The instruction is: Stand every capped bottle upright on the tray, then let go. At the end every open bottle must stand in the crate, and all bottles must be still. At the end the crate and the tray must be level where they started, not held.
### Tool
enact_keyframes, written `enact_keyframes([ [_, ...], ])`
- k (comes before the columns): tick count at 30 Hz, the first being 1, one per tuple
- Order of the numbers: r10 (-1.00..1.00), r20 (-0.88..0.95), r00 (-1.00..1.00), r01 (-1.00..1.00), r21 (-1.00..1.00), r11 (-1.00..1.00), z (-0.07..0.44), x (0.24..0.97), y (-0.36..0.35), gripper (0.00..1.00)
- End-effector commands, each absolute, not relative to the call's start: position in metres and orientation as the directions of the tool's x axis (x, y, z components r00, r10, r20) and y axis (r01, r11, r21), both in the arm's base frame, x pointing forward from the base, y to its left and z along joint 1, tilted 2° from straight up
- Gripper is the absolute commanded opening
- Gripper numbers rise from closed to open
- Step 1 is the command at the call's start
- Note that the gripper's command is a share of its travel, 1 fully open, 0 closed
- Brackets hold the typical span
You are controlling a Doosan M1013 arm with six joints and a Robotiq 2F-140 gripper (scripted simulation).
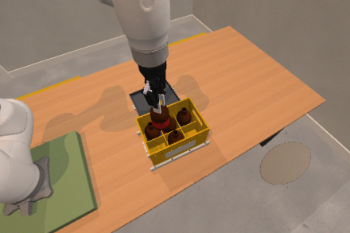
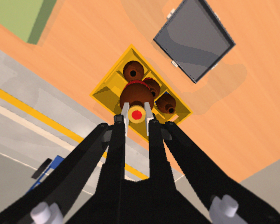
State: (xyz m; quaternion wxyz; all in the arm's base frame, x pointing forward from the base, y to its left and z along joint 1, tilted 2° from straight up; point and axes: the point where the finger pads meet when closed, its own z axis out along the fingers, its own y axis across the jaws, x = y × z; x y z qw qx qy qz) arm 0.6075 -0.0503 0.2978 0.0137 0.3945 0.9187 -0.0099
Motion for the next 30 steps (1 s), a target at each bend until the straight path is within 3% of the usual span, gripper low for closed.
enact_keyframes([
  [1,0.725,-0.033,-0.688,0.725,-0.007,0.689,0.298,0.613,-0.045,0.0],
  [30,0.725,-0.033,-0.688,0.725,-0.007,0.688,0.296,0.616,0.004,0.0],
])
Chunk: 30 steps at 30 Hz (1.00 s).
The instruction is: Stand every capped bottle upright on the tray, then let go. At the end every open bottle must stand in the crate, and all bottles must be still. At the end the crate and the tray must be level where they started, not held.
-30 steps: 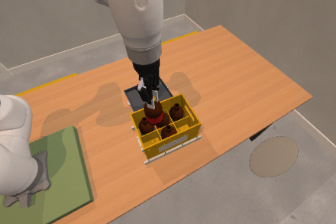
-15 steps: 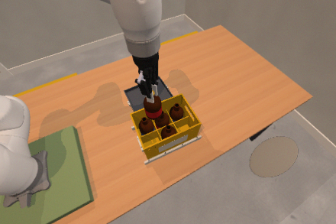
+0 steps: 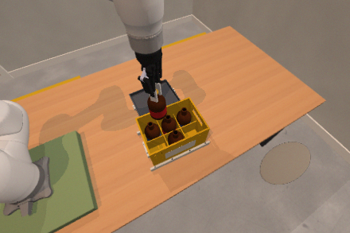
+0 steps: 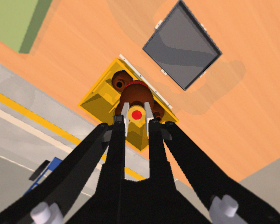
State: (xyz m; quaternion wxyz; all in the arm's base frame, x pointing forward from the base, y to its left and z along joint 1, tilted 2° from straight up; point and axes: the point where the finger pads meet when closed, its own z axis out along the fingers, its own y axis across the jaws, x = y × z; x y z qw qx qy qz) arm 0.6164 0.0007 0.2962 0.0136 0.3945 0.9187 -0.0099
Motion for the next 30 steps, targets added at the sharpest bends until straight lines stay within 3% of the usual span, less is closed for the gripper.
enact_keyframes([
  [1,0.725,-0.033,-0.688,0.725,-0.007,0.688,0.296,0.616,0.006,0.0],
  [30,0.725,-0.033,-0.688,0.725,-0.007,0.688,0.295,0.613,0.055,0.0],
])
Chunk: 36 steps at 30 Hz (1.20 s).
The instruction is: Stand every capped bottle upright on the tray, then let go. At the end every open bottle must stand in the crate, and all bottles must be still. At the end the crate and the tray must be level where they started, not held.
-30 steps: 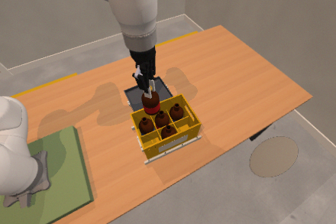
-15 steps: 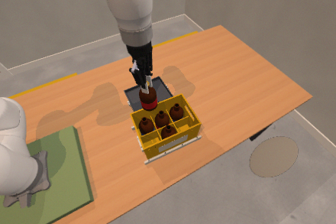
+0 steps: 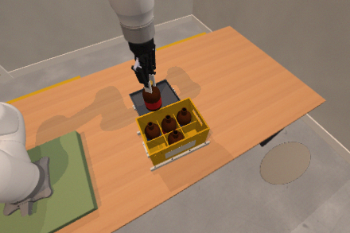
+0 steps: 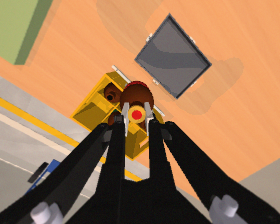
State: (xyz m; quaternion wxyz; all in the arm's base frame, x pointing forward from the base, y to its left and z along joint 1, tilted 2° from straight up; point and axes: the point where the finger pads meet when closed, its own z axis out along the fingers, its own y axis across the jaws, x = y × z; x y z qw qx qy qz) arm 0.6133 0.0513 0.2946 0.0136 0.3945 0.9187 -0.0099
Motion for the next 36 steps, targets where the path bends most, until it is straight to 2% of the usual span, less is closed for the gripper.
enact_keyframes([
  [1,0.725,-0.033,-0.688,0.725,-0.007,0.688,0.295,0.613,0.057,0.0],
  [36,0.725,-0.033,-0.688,0.725,-0.007,0.688,0.293,0.611,0.117,0.0],
])
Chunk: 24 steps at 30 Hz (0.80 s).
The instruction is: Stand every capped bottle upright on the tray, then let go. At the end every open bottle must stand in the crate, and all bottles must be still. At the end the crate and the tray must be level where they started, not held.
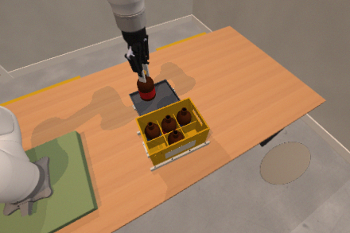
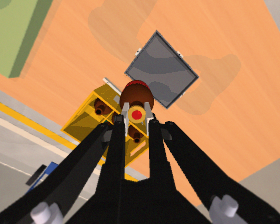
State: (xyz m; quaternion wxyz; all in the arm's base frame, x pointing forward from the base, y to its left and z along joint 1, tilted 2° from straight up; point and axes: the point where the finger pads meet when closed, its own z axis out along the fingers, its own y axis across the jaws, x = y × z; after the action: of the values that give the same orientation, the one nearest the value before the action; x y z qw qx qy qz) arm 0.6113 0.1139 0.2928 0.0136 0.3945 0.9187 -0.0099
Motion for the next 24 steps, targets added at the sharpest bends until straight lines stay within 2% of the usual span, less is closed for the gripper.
enact_keyframes([
  [1,0.725,-0.033,-0.688,0.725,-0.007,0.688,0.293,0.611,0.119,0.0],
  [24,0.725,-0.033,-0.688,0.725,-0.007,0.689,0.292,0.61,0.161,0.0],
])
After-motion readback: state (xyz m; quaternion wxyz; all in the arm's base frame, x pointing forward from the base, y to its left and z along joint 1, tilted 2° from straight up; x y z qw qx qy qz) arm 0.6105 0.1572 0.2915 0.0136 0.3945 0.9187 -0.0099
